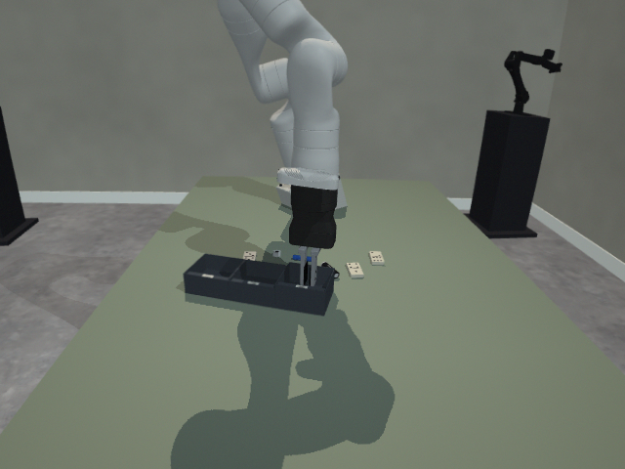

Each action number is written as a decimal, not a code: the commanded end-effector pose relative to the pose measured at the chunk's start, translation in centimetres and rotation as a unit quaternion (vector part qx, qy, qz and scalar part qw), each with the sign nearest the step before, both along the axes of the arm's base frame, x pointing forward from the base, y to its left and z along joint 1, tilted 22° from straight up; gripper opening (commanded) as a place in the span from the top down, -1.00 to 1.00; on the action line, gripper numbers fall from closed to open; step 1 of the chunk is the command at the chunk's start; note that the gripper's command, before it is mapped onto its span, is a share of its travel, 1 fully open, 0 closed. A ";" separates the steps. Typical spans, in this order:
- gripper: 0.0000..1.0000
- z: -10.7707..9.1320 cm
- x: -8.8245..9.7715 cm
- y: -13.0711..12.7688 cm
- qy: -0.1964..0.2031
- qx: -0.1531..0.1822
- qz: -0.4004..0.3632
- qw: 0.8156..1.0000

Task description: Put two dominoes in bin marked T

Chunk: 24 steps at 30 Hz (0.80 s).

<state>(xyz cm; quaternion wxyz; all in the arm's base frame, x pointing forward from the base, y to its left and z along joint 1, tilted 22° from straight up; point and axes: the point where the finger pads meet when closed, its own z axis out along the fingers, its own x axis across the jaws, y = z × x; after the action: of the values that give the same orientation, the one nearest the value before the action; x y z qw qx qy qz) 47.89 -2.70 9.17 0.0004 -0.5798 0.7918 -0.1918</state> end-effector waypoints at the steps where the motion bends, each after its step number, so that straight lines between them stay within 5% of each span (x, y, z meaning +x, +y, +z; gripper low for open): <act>1: 0.39 -0.8 0.0 -0.1 0.003 0.000 0.001 1.000; 24: 0.39 -1.6 0.2 -0.3 0.003 0.000 0.001 1.000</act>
<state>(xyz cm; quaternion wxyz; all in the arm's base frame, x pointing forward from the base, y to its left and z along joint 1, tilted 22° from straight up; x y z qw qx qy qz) 48.02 -3.08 7.49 -0.0028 -0.5809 0.7916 -0.1893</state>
